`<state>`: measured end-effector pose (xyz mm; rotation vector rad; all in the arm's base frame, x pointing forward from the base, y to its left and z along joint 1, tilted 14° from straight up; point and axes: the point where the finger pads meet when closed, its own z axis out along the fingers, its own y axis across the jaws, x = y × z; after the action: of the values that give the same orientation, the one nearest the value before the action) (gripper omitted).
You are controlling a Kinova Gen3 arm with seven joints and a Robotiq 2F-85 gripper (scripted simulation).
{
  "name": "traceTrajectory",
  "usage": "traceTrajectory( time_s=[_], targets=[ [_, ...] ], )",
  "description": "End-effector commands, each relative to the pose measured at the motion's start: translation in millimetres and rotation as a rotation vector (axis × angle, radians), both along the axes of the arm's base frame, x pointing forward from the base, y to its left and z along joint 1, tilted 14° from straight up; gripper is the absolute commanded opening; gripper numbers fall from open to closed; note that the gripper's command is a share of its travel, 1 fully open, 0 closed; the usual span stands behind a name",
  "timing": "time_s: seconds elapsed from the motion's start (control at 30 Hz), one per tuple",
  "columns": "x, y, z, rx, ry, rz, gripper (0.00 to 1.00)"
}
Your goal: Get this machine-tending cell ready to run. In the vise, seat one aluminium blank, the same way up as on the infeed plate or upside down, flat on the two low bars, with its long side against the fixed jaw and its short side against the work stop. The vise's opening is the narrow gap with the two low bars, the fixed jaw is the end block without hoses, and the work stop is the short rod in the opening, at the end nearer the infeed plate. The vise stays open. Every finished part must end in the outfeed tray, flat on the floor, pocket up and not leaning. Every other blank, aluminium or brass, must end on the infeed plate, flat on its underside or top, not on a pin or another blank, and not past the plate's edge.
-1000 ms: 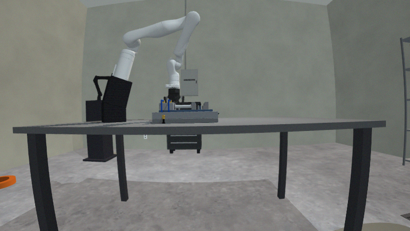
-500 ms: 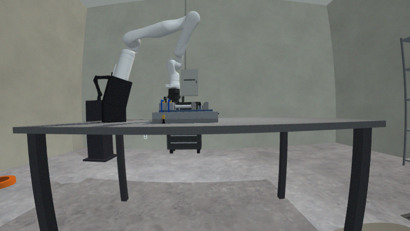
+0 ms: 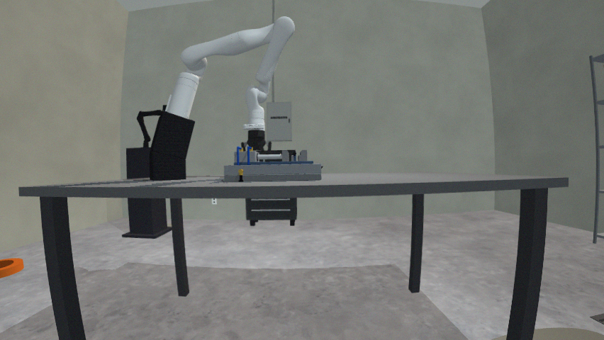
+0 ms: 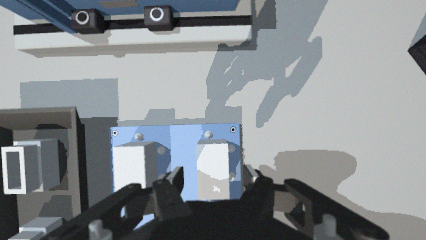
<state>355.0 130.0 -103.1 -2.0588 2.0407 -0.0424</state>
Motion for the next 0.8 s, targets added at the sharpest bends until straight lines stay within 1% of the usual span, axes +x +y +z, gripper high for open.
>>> traceTrajectory(
  time_s=[0.0,0.77],
  targets=[
    [0.3,0.0,0.5,0.0,-0.001,0.0,0.67],
    [1.2,0.6,-3.7,0.0,-0.001,0.0,0.67]
  ],
)
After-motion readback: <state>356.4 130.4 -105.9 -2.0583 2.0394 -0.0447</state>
